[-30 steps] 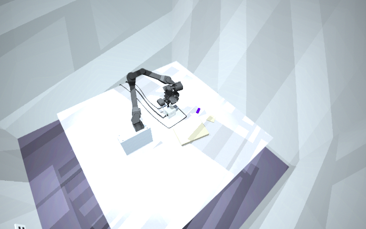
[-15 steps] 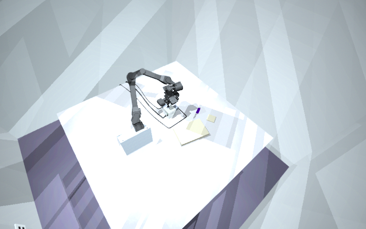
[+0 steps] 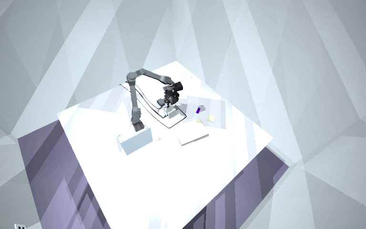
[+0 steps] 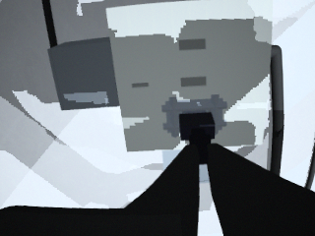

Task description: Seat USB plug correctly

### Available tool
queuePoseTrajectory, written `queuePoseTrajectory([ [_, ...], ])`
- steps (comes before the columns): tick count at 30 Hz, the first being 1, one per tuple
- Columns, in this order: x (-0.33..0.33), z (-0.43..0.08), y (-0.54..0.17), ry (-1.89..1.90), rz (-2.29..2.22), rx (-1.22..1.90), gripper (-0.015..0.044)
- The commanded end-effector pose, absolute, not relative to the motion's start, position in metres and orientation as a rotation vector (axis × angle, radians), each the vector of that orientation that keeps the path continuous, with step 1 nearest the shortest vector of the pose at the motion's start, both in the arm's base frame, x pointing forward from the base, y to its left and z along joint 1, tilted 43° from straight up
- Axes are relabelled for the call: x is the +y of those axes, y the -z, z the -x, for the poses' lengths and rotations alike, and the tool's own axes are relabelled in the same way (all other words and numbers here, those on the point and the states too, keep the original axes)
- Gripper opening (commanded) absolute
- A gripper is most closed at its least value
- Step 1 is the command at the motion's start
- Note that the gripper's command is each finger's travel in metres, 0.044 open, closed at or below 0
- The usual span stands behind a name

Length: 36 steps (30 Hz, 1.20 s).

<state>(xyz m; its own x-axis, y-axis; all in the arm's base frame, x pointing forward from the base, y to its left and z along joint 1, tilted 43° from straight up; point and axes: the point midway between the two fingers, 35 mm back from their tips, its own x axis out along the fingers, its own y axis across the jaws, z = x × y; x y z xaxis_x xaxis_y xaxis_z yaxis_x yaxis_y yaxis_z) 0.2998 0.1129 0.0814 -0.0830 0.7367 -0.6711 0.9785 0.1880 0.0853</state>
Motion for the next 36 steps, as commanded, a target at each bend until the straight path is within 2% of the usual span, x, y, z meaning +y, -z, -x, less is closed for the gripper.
queuePoseTrajectory([
  [1, 0.1138, -0.2997, -0.0809, 0.529, -1.609, 1.879, 0.0000],
  [36, 0.1162, -0.2995, -0.0782, 0.529, -1.609, 1.879, 0.0000],
])
